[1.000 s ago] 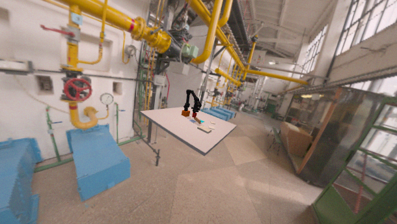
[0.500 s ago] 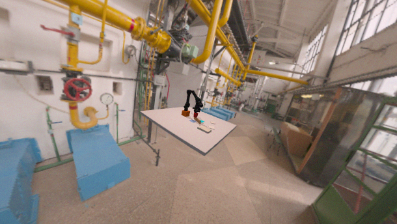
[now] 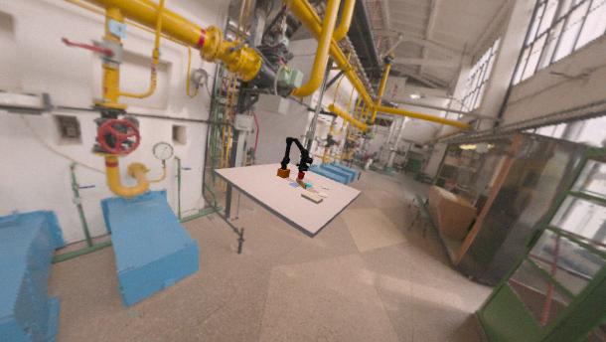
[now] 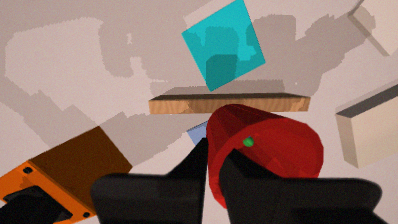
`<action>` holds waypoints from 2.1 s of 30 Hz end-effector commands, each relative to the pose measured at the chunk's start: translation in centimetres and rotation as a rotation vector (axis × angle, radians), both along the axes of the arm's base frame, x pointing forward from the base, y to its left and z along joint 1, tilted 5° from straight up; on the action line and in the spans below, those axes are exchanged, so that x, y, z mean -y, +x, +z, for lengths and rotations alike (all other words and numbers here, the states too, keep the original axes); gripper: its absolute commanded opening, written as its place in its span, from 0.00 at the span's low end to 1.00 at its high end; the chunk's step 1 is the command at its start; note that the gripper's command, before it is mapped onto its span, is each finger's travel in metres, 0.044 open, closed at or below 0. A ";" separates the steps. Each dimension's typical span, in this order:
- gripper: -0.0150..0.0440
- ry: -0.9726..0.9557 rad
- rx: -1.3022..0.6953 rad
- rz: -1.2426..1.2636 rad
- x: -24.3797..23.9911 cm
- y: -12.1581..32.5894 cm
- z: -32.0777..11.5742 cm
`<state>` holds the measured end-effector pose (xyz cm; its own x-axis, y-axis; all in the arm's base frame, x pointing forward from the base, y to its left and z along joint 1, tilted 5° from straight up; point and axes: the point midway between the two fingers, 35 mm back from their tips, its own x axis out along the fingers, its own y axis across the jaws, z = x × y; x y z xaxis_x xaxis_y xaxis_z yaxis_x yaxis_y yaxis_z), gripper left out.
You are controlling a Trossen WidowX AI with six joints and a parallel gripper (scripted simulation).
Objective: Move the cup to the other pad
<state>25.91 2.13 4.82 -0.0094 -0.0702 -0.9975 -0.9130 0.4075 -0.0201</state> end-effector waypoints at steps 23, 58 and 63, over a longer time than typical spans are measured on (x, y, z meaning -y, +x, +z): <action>0.25 0.010 0.003 -0.003 -6.0 2.3 0.0; 0.25 0.013 0.004 -0.003 -9.3 3.7 -3.1; 0.25 0.013 0.004 -0.003 -9.3 3.7 -4.1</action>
<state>29.76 11.41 1.57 0.0022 -0.0592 -0.9982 -0.9114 0.4107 -0.0264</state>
